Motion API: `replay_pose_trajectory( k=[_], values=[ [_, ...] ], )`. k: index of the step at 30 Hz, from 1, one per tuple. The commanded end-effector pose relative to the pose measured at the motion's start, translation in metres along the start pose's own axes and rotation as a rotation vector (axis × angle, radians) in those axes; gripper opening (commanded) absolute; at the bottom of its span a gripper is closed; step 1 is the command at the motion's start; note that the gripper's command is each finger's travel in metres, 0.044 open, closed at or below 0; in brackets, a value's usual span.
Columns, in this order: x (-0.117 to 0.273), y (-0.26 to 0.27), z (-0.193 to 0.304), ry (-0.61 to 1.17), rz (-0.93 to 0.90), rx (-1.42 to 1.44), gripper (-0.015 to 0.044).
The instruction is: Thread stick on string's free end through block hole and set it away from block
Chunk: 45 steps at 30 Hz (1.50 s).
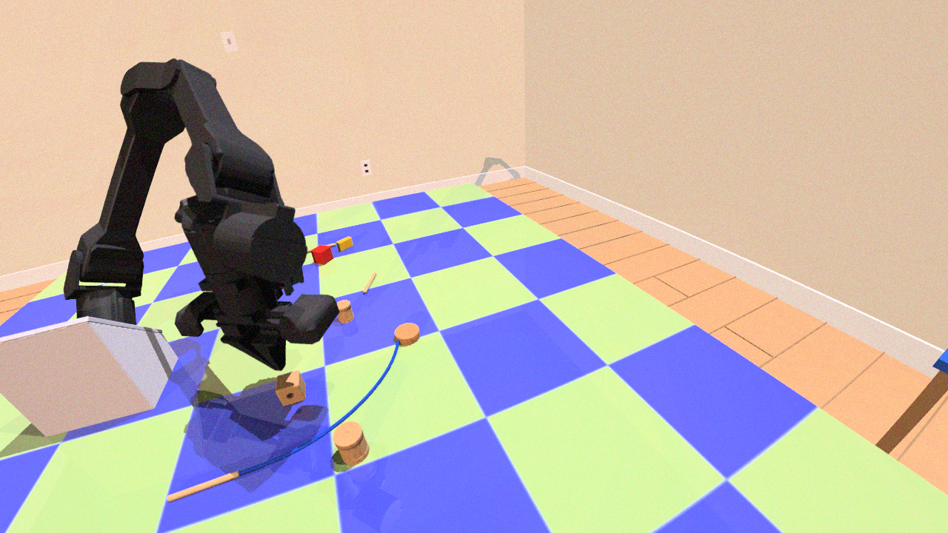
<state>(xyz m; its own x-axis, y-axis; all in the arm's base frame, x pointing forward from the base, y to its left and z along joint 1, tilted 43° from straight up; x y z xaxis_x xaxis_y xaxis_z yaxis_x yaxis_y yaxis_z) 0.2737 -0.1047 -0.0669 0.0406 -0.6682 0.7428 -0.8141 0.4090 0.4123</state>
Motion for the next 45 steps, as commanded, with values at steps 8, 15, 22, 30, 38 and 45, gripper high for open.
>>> replay_pose_trajectory(
  k=[8,15,22,30,38,45],
  values=[
    [0.0,0.0,0.0,0.0,0.0,0.0,0.0],
    [0.0,0.0,0.0,0.0,0.0,0.0,0.0131],
    [0.0,0.0,0.0,0.0,0.0,0.0,0.0214],
    [0.0,0.0,0.0,0.0,0.0,0.0,0.0004],
    [0.0,0.0,0.0,0.0,0.0,0.0,0.0],
    [0.0002,-0.0004,0.002,0.0,0.0,-0.071,0.0052]
  ],
)
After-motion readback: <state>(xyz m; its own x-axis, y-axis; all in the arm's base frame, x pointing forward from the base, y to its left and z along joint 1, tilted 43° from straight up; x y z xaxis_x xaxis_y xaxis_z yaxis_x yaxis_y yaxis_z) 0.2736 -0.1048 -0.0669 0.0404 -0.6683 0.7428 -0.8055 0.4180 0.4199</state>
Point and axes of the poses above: the point midway between the two fingers, 35 mm back from their tips, its own x axis back along the fingers, its own y axis across the jaws, z = x × y, the point moved 3 cm from there along x, back along the fingers, and after that the axes turned 12 degrees about -x, right-handed, at the moved point
